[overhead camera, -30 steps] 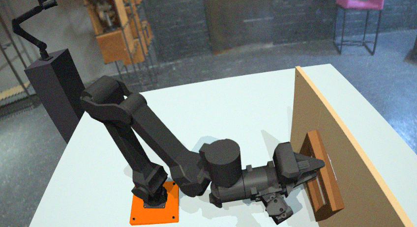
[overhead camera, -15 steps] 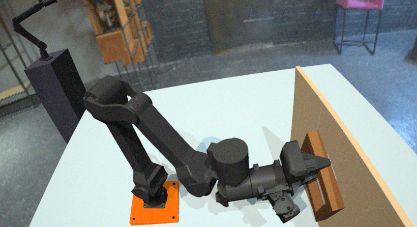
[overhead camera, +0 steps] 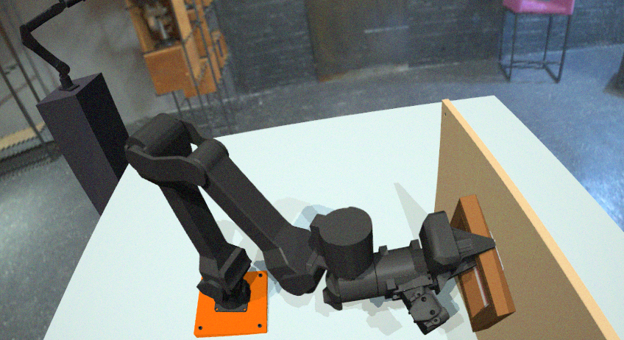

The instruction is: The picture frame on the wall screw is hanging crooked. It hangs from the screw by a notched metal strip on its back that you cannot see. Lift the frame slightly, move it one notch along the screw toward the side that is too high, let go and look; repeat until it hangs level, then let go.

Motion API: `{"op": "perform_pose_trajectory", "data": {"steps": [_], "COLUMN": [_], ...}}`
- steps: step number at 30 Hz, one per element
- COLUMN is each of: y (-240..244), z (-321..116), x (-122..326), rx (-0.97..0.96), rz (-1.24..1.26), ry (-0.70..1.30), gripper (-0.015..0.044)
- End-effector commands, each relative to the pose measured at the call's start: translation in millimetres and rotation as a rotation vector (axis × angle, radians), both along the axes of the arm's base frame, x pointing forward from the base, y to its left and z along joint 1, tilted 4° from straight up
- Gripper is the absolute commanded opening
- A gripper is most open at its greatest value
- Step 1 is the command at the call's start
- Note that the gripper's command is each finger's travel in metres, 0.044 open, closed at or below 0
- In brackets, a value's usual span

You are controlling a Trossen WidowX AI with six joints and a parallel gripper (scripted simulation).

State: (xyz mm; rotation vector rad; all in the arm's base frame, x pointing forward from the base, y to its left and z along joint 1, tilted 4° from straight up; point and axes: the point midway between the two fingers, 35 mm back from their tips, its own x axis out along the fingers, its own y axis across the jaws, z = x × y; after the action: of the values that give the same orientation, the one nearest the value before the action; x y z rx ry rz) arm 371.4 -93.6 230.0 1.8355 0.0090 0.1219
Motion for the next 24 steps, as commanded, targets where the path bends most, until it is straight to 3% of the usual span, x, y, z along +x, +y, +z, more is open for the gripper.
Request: {"op": "perform_pose_trajectory", "data": {"steps": [1,17,24], "y": [-0.7,-1.2,-1.2], "z": [0.2,0.3,0.3], "x": [0.3,0.6,0.6], "rx": [-0.003,-0.003,-0.003], "rz": [-0.005,-0.005,-0.005], "ry": [-0.001,-0.001,-0.001], "gripper": [0.0260,0.0260,0.0213]}}
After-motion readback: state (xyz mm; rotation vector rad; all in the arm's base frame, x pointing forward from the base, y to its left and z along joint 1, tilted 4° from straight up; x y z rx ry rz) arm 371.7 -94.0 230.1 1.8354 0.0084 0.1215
